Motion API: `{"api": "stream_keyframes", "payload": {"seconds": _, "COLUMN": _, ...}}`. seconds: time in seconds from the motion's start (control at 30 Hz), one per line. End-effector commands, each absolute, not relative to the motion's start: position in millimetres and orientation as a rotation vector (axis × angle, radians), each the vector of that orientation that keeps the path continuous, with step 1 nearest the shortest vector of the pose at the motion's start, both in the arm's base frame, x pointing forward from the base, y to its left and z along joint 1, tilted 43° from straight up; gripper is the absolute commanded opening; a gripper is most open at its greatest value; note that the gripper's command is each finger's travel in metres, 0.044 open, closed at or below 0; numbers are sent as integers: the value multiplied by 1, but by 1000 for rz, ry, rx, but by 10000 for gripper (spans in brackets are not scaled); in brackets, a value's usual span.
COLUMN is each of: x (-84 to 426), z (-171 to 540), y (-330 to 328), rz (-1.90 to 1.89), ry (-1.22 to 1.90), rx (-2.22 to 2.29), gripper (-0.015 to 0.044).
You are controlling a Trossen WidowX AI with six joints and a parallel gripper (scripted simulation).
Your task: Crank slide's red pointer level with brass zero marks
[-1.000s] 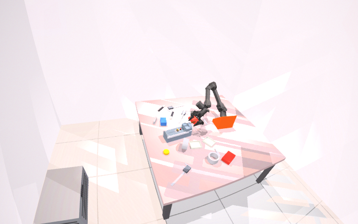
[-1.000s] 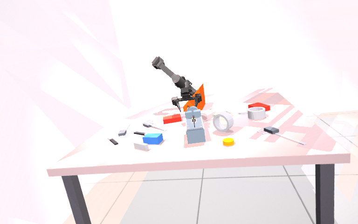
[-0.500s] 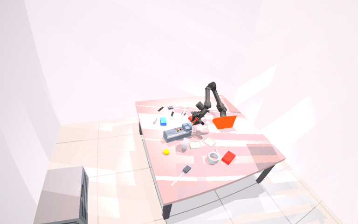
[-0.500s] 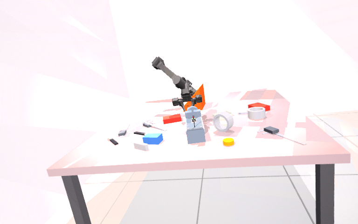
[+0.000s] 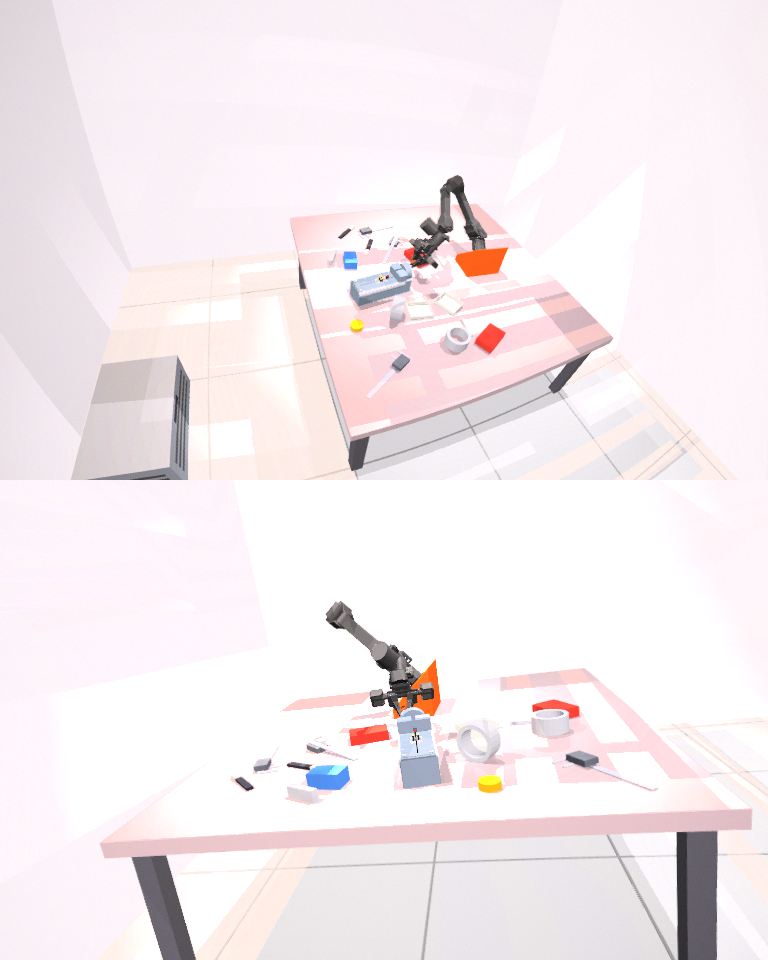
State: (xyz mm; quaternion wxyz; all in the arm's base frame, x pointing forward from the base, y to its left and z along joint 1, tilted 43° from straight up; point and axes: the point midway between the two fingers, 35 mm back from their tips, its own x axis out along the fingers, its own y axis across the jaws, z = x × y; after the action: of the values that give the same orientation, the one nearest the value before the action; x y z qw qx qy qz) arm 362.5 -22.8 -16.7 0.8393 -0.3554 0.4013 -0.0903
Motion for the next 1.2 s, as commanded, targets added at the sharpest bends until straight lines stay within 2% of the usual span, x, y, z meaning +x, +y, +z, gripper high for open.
{"api": "stream_keyframes", "payload": {"seconds": 0.0, "x": 362, "z": -16, "y": -20, "rz": -192, "ry": 850, "rx": -750, "gripper": 0}}
{"api": "stream_keyframes", "payload": {"seconds": 1.17, "x": 359, "z": -25, "y": 6, "rz": -191, "ry": 850, "rx": -749, "gripper": 0}}
